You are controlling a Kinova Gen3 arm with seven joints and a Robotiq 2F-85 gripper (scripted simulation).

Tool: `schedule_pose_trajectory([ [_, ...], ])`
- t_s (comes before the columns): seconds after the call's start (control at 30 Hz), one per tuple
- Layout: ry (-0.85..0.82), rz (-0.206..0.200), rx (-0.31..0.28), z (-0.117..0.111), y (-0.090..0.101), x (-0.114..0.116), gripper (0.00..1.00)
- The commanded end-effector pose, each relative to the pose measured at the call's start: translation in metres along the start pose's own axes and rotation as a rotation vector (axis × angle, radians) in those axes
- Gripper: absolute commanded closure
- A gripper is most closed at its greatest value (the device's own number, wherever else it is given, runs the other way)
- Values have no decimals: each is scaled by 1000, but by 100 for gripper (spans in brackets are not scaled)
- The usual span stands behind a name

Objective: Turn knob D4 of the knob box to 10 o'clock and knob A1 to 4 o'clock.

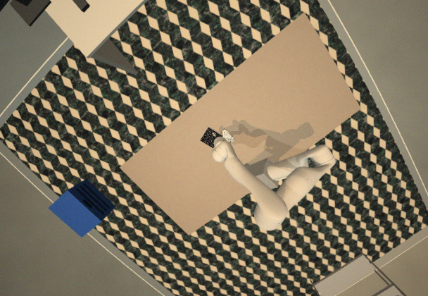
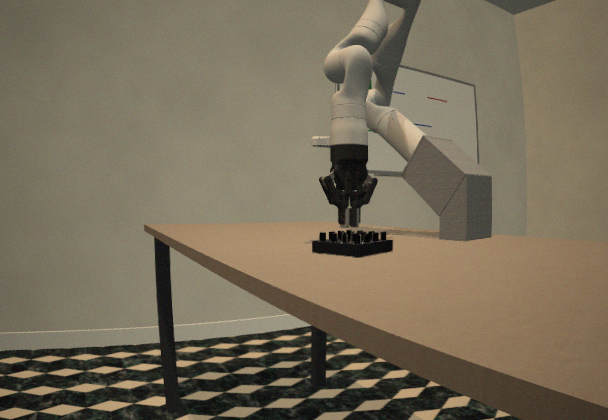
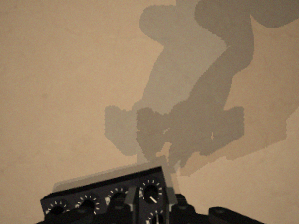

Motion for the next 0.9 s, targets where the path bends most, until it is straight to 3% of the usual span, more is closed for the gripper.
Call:
schedule_pose_trajectory([
  [0.0,0,-2,-1,0,1,0,81],
  [0.87,0,-2,-1,0,-10,0,81],
])
Point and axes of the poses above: the point where the finger pads meet when closed, its own y axis back along the fingers, its own x axis across the jaws, z = x × y, the point moved 8 cm from there along y, back along the fingers, and after that the axes turned 10 degrees about y, right-handed, at the moved point
